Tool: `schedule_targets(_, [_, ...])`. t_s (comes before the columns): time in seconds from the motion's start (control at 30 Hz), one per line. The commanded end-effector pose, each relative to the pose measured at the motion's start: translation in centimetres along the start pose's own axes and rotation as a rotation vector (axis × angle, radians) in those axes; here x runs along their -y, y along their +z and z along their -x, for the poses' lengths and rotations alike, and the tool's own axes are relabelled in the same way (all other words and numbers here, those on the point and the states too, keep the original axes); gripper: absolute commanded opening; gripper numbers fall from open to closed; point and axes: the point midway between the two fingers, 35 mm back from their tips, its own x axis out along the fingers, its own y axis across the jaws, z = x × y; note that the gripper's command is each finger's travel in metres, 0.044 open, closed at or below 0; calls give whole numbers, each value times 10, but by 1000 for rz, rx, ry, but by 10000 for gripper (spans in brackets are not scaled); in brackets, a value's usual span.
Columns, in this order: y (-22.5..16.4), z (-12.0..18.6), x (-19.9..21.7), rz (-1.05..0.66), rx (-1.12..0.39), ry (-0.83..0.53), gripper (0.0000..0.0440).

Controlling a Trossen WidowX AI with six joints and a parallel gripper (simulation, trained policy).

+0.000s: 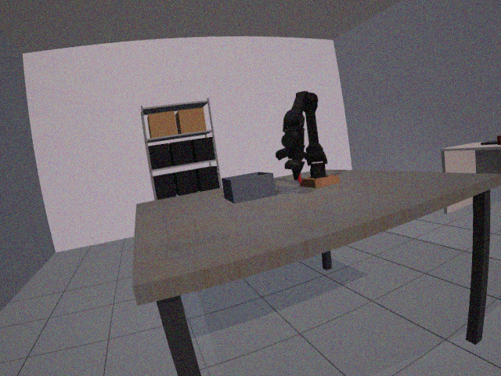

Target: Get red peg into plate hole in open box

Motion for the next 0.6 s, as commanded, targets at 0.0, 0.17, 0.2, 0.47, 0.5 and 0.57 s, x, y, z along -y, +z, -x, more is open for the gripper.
schedule_targets(0.0, [10, 16, -2, -15, 24, 22, 0])
schedule_targets(0.17, [27, 34, -2, -60, 56, 39, 0])
schedule_targets(0.2, [31, 38, -1, -71, 62, 40, 0])
schedule_targets(0.47, [65, 51, 0, -175, 107, 55, 0])
schedule_targets(0.5, [70, 52, 0, -188, 113, 57, 0])
schedule_targets(0.57, [80, 54, 1, -214, 123, 61, 0])
